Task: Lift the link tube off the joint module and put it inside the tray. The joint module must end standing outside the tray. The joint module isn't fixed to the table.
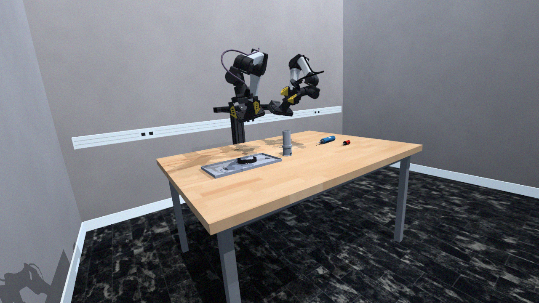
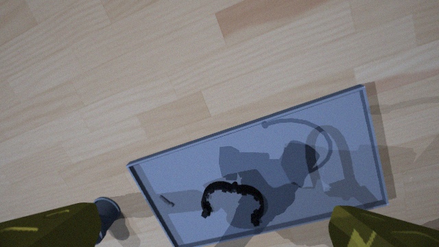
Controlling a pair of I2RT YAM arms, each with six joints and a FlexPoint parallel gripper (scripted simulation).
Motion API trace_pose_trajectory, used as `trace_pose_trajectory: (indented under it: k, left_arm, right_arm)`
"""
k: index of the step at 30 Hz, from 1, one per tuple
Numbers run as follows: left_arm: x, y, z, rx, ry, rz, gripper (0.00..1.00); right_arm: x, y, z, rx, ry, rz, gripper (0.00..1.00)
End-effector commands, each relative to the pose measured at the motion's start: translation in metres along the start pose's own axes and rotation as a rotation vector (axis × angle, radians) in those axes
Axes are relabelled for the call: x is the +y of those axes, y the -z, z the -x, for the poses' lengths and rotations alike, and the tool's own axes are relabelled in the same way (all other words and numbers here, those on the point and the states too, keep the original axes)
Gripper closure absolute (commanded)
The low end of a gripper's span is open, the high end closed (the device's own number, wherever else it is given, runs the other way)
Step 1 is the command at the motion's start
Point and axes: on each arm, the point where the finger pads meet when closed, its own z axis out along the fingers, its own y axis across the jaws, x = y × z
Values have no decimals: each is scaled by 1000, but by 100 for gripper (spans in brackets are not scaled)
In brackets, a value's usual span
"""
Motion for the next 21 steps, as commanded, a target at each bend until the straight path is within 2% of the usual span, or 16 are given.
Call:
trace_pose_trajectory:
  k: [1,18,21]
  left_arm:
    - [0,1,3,-4,-10,2,0]
    - [0,1,3,-4,-10,2,0]
    - [3,2,-3,23,-10,12,0]
  right_arm:
    - [0,6,3,-18,7,-9,0]
    - [0,6,3,-18,7,-9,0]
    - [3,7,5,-26,67,-24,0]
